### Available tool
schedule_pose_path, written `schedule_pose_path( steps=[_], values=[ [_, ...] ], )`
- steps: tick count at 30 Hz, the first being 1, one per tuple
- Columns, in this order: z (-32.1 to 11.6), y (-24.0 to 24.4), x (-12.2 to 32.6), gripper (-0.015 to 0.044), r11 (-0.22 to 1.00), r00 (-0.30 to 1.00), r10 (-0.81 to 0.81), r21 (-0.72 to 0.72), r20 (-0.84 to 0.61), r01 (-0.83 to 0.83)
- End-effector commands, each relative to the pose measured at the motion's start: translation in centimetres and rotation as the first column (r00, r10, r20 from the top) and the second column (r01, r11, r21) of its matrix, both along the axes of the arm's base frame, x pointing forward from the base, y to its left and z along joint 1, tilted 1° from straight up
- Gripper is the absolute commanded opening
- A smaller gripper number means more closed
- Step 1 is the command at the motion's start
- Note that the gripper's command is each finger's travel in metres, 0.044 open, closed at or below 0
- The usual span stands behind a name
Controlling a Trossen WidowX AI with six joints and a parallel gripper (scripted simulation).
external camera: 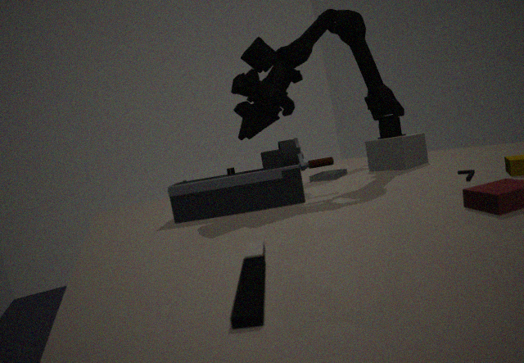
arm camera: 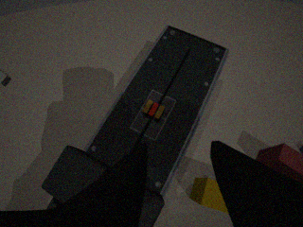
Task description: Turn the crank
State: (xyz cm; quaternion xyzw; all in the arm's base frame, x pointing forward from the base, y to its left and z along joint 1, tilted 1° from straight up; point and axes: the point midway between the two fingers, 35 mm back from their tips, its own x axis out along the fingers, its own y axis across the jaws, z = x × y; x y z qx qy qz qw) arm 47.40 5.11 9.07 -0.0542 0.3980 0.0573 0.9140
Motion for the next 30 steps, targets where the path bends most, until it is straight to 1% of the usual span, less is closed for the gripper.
schedule_pose_path(
  steps=[1, 6, 7, 8, 25, 30],
  values=[
    [0.0, -0.01, 0.0, 0.0289, 1.0, 1.0, 0.0, -0.001, 0.0, 0.0],
    [0.0, -0.01, 0.0, 0.042, 1.0, 1.0, 0.0, -0.001, 0.0, 0.0],
    [0.0, -0.01, 0.0, 0.044, 1.0, 1.0, 0.0, -0.001, 0.0, 0.0],
    [0.0, -0.01, 0.0, 0.044, 1.0, 1.0, 0.0, -0.001, 0.0, 0.0],
    [0.0, -0.01, 0.0, 0.0, 1.0, 1.0, 0.0, -0.001, 0.0, 0.0],
    [0.0, -0.01, 0.0, 0.0, 1.0, 1.0, 0.0, -0.001, 0.0, 0.0]
  ],
)
